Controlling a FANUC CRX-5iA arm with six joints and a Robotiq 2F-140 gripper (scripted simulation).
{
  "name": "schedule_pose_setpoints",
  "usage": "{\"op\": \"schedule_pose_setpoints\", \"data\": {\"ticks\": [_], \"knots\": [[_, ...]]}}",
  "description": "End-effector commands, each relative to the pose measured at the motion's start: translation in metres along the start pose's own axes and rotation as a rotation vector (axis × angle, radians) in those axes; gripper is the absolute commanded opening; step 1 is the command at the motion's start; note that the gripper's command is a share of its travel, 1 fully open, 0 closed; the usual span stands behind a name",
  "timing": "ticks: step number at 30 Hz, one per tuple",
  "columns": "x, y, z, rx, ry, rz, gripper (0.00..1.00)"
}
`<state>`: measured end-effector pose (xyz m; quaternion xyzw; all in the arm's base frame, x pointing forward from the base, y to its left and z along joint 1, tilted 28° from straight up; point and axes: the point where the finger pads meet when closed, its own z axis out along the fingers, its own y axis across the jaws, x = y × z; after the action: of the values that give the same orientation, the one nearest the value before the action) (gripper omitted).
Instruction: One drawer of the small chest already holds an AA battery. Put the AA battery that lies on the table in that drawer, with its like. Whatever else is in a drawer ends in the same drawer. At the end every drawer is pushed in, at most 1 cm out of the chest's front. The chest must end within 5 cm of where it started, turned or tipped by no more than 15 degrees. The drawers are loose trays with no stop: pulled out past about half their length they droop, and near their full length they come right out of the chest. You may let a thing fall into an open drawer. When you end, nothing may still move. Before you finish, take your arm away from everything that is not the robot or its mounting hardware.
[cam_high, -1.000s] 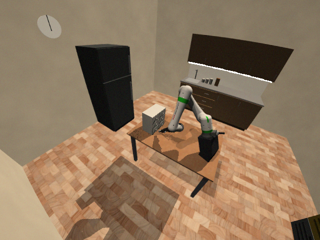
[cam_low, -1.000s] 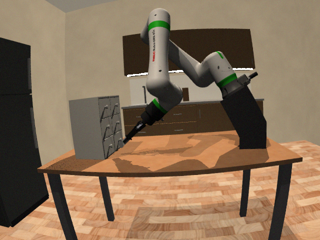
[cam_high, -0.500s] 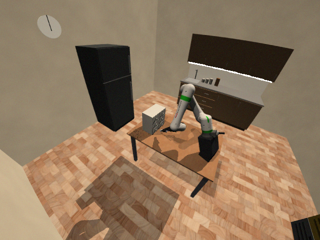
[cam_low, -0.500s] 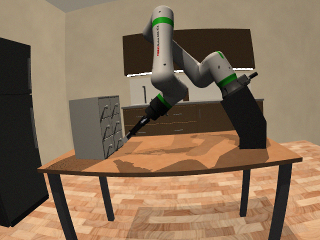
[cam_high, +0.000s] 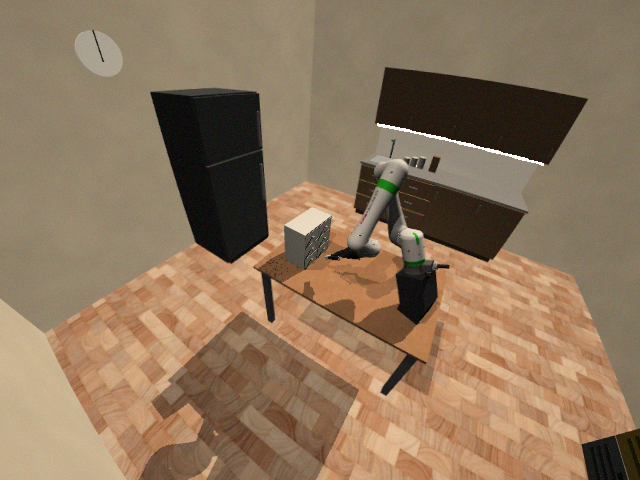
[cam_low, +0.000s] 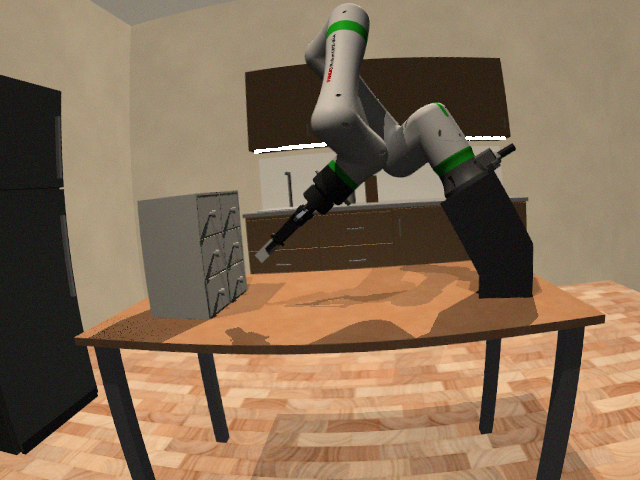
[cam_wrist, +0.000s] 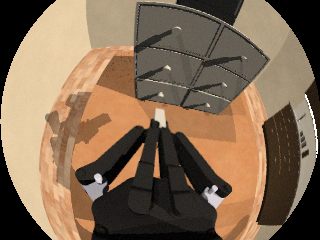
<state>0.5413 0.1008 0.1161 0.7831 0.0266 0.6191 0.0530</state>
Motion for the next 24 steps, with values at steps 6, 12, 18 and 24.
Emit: {"op": "schedule_pose_setpoints", "data": {"ticks": [6,12,18,24], "knots": [[0.013,-0.078,0.001,0.243,-0.039,0.108,0.0],[0.016,-0.123,-0.009,0.386,-0.095,0.158,0.0],[0.006,-0.205,-0.057,0.661,-0.322,0.207,0.0],[-0.019,-0.223,-0.104,0.742,-0.566,0.168,0.0]]}}
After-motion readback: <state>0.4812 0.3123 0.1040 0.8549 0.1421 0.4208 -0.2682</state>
